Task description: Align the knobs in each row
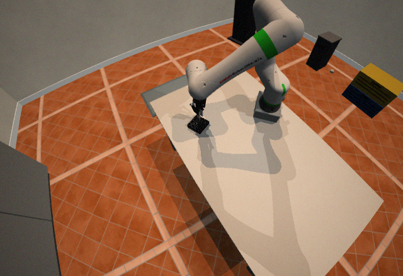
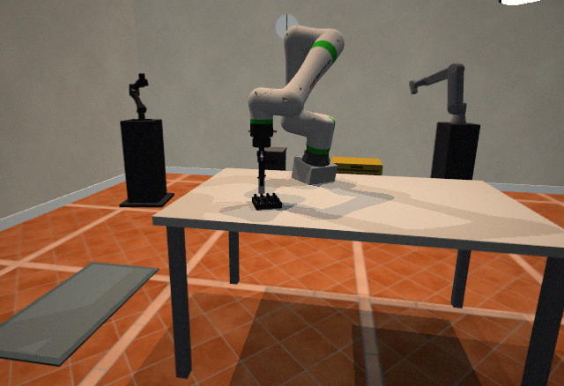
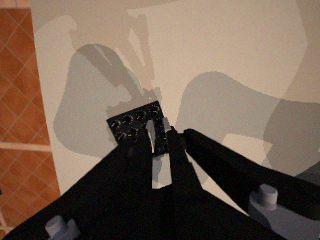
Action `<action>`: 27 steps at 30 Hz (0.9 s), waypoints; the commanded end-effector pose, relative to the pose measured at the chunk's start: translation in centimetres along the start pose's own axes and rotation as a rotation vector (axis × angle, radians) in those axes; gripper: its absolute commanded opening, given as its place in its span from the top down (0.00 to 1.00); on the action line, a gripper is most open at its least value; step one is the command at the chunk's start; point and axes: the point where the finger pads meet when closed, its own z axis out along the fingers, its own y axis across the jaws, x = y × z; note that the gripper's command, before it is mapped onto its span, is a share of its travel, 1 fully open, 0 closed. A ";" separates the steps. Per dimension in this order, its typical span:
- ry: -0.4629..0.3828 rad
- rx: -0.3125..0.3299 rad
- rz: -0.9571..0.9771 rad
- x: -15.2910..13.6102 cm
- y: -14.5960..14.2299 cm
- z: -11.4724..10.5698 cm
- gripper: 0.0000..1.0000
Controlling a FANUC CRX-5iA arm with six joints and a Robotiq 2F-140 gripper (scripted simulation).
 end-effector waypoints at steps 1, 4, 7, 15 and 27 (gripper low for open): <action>0.000 0.000 0.000 0.0 0.0 0.1 0.88; 0.000 0.000 0.000 0.0 0.0 0.1 0.88; 0.000 0.000 0.000 0.0 0.0 0.3 0.88; 0.000 0.000 0.000 0.0 0.0 1.0 0.88; 0.000 0.000 0.000 0.0 0.0 1.4 0.88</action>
